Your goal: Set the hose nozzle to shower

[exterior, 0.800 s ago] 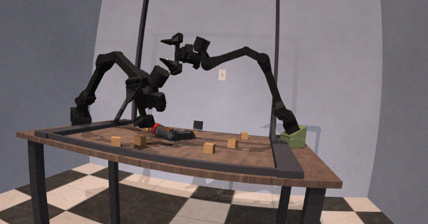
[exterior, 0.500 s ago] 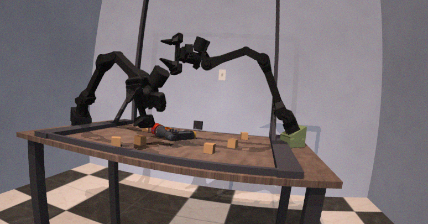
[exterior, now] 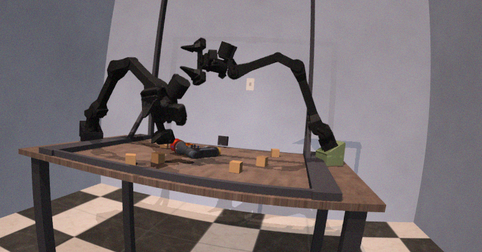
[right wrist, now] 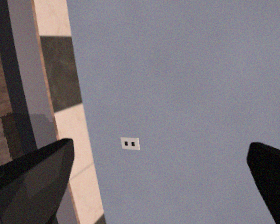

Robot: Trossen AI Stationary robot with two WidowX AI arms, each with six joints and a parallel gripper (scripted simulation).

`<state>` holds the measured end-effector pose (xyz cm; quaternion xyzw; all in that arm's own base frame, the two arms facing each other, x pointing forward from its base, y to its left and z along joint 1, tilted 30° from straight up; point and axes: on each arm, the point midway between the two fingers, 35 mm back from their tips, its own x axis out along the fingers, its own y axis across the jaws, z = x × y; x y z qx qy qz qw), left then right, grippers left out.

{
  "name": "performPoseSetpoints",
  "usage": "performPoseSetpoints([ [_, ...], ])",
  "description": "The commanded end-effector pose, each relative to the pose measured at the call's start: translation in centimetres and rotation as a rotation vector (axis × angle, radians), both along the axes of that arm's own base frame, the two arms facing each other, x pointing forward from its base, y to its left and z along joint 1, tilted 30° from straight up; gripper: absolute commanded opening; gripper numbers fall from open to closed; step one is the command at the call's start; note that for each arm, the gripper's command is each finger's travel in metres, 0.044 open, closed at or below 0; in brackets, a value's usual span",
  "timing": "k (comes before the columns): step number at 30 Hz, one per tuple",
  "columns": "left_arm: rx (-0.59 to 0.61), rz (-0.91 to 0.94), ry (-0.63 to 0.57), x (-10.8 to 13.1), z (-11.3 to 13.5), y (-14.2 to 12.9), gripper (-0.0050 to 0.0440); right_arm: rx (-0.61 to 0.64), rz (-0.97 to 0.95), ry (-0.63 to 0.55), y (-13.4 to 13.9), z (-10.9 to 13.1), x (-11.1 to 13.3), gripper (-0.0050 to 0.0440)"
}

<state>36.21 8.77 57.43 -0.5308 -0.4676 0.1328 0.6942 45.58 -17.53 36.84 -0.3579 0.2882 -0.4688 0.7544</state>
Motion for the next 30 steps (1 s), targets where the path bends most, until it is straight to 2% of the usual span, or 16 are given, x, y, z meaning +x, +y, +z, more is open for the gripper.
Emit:
performPoseSetpoints([
  [1,0.039,0.003,0.028,-1.2,0.3,-0.2,0.0401,0.013,0.043,-0.084,0.7,2.1,-1.3,0.0398],
  [12,0.215,-0.005,0.23,-1.2,-2.1,-1.3,0.0401,0.095,0.212,-0.227,2.9,2.4,-2.7,0.0398],
  [23,0.567,-0.051,0.576,-1.8,-8.5,-3.7,0.0401,0.291,0.537,-0.475,8.0,1.9,-6.3,0.0398],
  [25,0.625,-0.063,0.626,-2.0,-9.8,-4.2,0.0401,0.327,0.589,-0.507,8.9,1.6,-7.0,0.0398],
  [27,0.625,-0.063,0.626,-2.0,-9.8,-4.2,0.0401,0.327,0.589,-0.507,8.9,1.6,-7.0,0.0398],
  [30,0.705,-0.082,0.689,-2.2,-11.6,-4.8,0.0401,0.381,0.662,-0.55,10.2,1.2,-8.0,0.0398],
])
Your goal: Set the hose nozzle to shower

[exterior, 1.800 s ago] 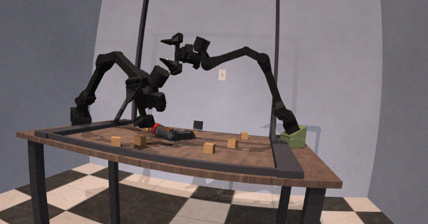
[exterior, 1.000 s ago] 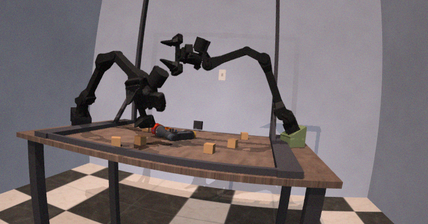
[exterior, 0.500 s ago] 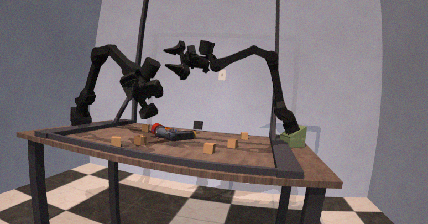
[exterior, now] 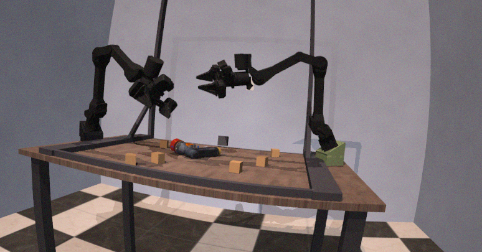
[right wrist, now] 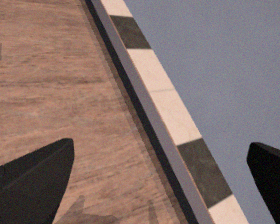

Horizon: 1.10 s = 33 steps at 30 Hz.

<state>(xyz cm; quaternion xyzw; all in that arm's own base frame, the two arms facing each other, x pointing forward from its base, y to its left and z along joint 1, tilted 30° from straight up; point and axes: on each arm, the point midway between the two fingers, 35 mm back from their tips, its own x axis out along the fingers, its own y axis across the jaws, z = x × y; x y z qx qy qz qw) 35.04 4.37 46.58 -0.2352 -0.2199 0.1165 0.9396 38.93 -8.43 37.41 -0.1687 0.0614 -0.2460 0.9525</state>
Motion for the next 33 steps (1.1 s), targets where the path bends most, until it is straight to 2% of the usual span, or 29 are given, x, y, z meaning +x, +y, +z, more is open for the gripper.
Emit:
performPoseSetpoints([
  [1,0.086,-0.024,0.059,-1.2,-1.5,-0.6,0.0401,0.048,0.093,-0.069,1.5,0.2,-1.6,0.0398],
  [12,0.336,-0.13,0.268,-2.6,-8.7,-2.9,0.0401,0.212,0.355,-0.17,5.9,-2.1,-5.4,0.0398],
  [14,0.336,-0.13,0.268,-2.6,-8.7,-2.9,0.0401,0.212,0.355,-0.17,5.9,-2.1,-5.4,0.0398],
  [19,0.433,-0.183,0.34,-3.4,-11.8,-3.8,0.0401,0.28,0.459,-0.193,7.5,-3.4,-7.0,0.0398],
  [24,0.487,-0.214,0.374,-3.9,-13.3,-4.3,0.0401,0.319,0.518,-0.207,8.5,-4.0,-7.8,0.0398],
  [33,0.489,-0.22,0.385,-3.9,-13.8,-4.4,0.0401,0.325,0.519,-0.198,8.6,-4.4,-7.8,0.0398],
])
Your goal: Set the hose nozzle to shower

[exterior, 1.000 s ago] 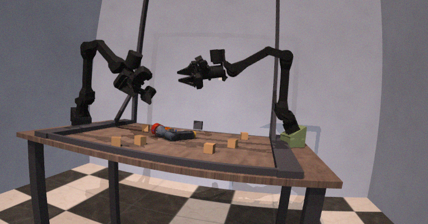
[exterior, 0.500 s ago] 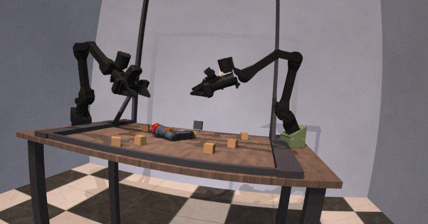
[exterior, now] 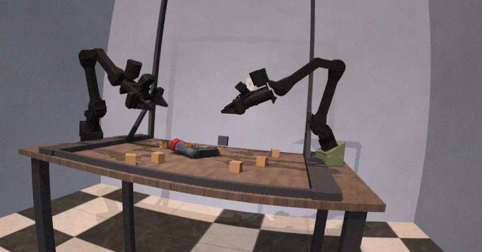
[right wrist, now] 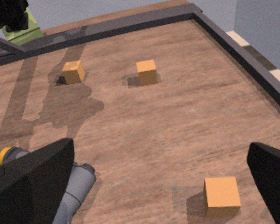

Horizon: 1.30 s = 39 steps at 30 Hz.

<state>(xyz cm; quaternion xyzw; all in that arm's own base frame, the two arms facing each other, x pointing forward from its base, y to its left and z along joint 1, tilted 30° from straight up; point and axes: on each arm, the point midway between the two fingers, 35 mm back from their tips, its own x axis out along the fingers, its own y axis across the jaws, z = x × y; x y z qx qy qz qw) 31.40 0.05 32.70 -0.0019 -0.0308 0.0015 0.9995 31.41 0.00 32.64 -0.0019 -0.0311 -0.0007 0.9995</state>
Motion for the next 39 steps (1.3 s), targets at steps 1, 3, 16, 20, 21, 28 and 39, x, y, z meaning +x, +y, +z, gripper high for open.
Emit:
performPoseSetpoints([
  [1,0.007,-0.002,-0.004,-0.25,0.08,-0.04,0.0401,0.005,0.008,-0.014,0.12,0.42,-0.3,0.0398],
  [3,0.008,-0.003,-0.001,-0.19,-0.03,-0.05,0.0401,0.006,0.008,-0.011,0.12,0.33,-0.25,0.0398],
  [16,0.009,-0.004,0.001,-0.05,-0.03,-0.07,0.0185,0.007,0.008,-0.006,0.1,0.3,-0.1,0.0398],
  [20,0.01,-0.004,-0.001,-0.03,0.05,-0.08,0.0185,0.008,0.008,-0.006,0.09,0.34,-0.08,0.0398],
  [21,0.01,-0.004,-0.002,-0.03,0.07,-0.08,0.0185,0.008,0.008,-0.006,0.09,0.36,-0.07,0.0398],
  [28,0.01,-0.004,-0.005,-0.02,0.23,-0.08,0.0185,0.008,0.007,-0.007,0.08,0.41,-0.06,0.0408],
  [39,0.01,-0.005,-0.008,-0.03,0.33,-0.09,0.0185,0.008,0.007,-0.007,0.08,0.43,-0.05,0.0408],
])
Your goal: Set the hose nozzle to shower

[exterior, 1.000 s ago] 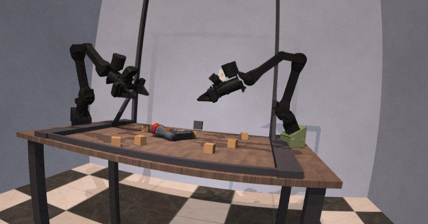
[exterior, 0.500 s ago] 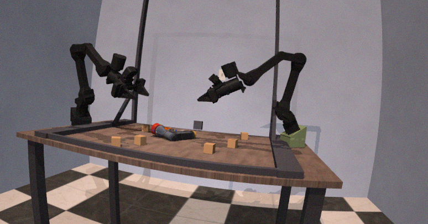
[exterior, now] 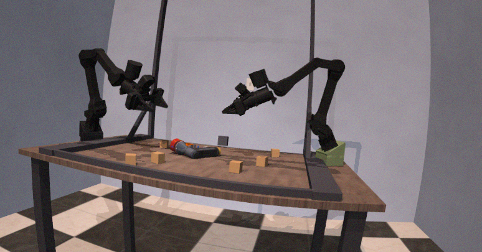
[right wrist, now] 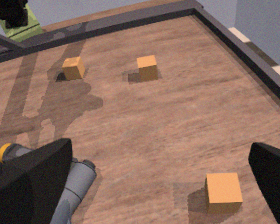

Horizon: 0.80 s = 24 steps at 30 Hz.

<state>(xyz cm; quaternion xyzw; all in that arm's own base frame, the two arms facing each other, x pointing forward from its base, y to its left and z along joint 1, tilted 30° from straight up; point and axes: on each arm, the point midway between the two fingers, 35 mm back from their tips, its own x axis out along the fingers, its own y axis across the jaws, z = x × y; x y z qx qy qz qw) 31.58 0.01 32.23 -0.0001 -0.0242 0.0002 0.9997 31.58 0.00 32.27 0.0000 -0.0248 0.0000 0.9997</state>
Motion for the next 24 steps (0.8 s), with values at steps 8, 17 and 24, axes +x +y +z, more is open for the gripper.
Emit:
performPoseSetpoints([
  [8,0.006,-0.002,-0.021,-0.2,0.8,0.0,0.0185,0.003,-0.107,-0.019,-3.4,0.8,-0.4,0.0408],
  [17,0.006,-0.002,-0.021,-0.2,0.8,0.0,0.0185,0.001,-0.253,-0.022,-7.9,0.9,-1.2,0.0408],
  [24,0.006,-0.002,-0.021,-0.2,0.8,0.0,0.0185,-0.001,-0.404,-0.023,-12.4,0.9,-2.8,0.0408],
])
